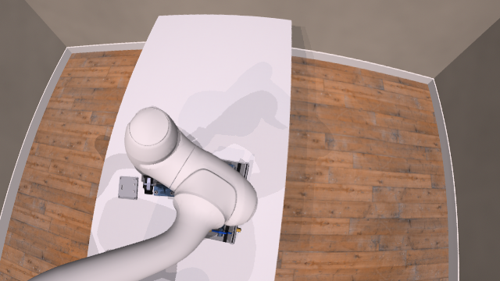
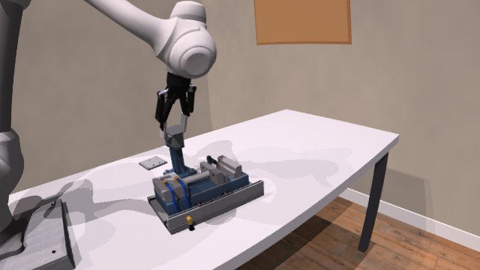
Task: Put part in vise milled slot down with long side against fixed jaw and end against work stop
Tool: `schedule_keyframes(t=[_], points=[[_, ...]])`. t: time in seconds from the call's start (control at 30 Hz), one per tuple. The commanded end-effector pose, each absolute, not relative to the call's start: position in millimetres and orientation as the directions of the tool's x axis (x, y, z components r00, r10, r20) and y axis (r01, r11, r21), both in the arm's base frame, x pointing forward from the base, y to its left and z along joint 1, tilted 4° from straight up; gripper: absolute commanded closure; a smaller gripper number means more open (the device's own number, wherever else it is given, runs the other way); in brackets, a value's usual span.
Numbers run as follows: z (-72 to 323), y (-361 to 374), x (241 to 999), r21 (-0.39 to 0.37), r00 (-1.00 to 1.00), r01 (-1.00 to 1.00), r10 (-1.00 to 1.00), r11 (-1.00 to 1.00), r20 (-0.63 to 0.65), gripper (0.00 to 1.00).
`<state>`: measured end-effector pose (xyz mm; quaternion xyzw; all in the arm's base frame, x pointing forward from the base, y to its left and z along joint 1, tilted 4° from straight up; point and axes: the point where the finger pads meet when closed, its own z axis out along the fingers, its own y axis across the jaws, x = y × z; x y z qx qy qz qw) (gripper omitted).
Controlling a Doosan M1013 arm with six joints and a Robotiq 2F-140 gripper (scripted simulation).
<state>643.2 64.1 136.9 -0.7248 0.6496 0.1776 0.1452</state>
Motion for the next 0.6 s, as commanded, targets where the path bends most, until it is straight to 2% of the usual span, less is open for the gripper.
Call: schedule_keyframes(t=[0.0,0.57], points=[[136.4,63.4,643.1,0.021,0.091,-0.993,-0.877,-0.114,-0.471,0.49],[134.5,60.4,643.4,0.021,0.080,-0.993,-0.802,-0.114,-0.592,0.49]])
